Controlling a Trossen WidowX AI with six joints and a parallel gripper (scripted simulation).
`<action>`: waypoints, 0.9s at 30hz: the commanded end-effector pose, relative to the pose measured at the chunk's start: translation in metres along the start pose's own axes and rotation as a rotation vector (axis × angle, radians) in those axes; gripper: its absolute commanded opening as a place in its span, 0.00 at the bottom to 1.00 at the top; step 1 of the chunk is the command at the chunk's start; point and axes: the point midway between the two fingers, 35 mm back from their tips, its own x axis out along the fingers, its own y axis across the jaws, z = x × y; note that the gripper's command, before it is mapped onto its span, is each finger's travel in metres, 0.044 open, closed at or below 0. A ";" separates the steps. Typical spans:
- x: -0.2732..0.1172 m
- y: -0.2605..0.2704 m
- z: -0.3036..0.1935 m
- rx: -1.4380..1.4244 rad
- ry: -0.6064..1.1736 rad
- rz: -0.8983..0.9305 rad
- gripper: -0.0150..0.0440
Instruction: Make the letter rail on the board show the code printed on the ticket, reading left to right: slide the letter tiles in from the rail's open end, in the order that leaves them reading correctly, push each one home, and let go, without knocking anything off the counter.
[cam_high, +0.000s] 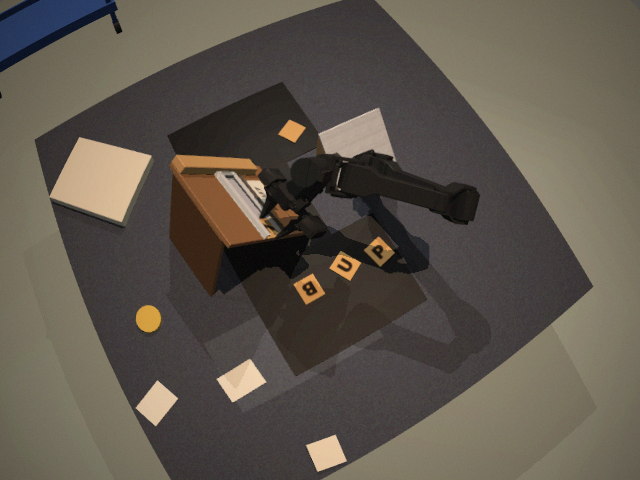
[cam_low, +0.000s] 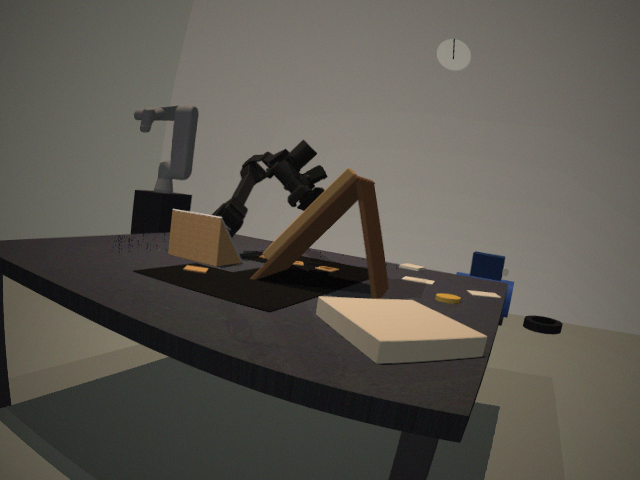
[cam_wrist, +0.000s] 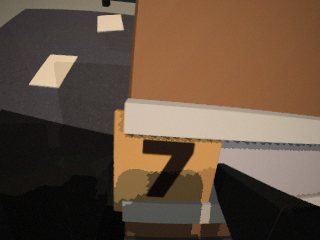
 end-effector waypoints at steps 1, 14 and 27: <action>0.000 -0.002 0.001 -0.006 -0.001 0.004 0.25; 0.000 -0.009 0.001 -0.007 -0.001 0.004 0.25; 0.000 -0.017 0.002 -0.007 -0.001 0.003 0.25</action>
